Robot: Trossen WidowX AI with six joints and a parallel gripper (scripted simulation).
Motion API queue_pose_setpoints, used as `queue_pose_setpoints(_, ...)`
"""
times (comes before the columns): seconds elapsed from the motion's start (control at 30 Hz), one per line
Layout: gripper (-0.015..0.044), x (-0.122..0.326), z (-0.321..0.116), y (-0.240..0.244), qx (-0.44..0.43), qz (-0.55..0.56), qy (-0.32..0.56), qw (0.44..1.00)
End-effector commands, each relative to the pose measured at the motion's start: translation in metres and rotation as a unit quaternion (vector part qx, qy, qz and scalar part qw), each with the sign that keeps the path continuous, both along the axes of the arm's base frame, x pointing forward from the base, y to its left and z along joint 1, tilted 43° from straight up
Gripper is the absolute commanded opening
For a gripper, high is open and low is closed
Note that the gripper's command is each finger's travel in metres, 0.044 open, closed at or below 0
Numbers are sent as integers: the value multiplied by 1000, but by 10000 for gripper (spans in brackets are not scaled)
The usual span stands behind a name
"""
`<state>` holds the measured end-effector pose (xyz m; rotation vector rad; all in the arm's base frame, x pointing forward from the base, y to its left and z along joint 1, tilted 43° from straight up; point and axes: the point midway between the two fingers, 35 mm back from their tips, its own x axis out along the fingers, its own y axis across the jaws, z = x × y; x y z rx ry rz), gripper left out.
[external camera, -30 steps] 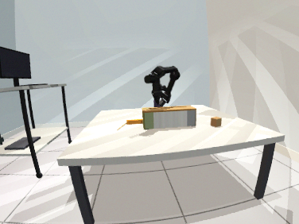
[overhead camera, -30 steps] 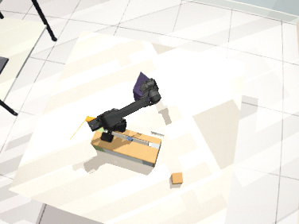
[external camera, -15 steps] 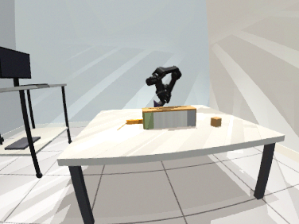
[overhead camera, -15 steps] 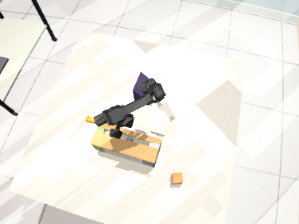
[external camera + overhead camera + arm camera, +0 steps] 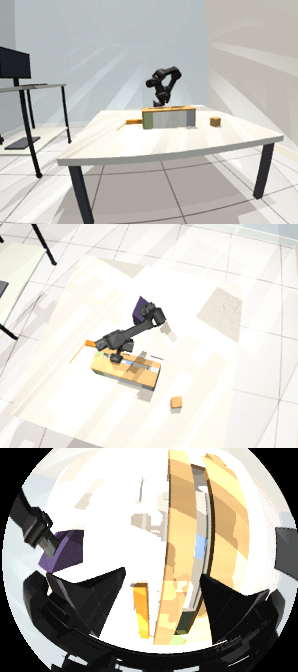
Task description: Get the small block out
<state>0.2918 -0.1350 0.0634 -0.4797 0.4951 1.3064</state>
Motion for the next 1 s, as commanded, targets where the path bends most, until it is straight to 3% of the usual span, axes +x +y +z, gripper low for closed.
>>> queue_pose_setpoints(0.0, 400, 1, -4, 4, 1, -3, 1, 1000)
queue_pose_setpoints(0.97, 400, 7, -40, 33, 2, -2, 0, 1000)
